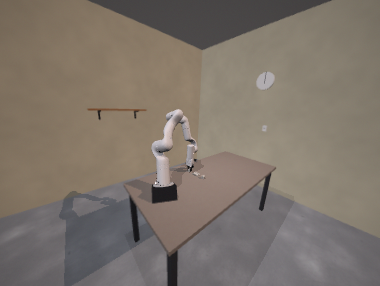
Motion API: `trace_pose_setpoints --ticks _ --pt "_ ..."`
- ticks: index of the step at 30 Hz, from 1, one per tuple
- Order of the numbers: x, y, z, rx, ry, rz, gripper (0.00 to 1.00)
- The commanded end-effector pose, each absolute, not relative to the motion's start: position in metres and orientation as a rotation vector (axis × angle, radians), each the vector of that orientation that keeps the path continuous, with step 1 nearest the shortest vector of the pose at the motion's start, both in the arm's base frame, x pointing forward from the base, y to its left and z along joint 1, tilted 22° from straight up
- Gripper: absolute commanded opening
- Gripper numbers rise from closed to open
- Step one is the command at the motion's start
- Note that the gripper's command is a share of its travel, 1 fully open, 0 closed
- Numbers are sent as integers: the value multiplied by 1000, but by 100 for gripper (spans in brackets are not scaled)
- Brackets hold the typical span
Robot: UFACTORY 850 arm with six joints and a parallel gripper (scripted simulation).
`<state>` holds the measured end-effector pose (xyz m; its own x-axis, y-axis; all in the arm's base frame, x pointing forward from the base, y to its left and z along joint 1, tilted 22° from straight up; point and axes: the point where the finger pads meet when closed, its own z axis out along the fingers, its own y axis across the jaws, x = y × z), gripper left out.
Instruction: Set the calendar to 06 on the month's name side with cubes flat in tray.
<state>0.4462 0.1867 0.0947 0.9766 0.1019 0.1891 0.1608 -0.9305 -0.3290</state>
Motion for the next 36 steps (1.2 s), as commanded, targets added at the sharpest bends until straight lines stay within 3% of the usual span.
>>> trace_pose_setpoints --ticks 1,4,19,36 --pt "447 187 95 -2775 -190 -242 29" --pt "447 187 95 -2775 -190 -242 29" --pt "447 187 95 -2775 -190 -242 49" --pt "446 184 102 -2775 -190 -242 49"
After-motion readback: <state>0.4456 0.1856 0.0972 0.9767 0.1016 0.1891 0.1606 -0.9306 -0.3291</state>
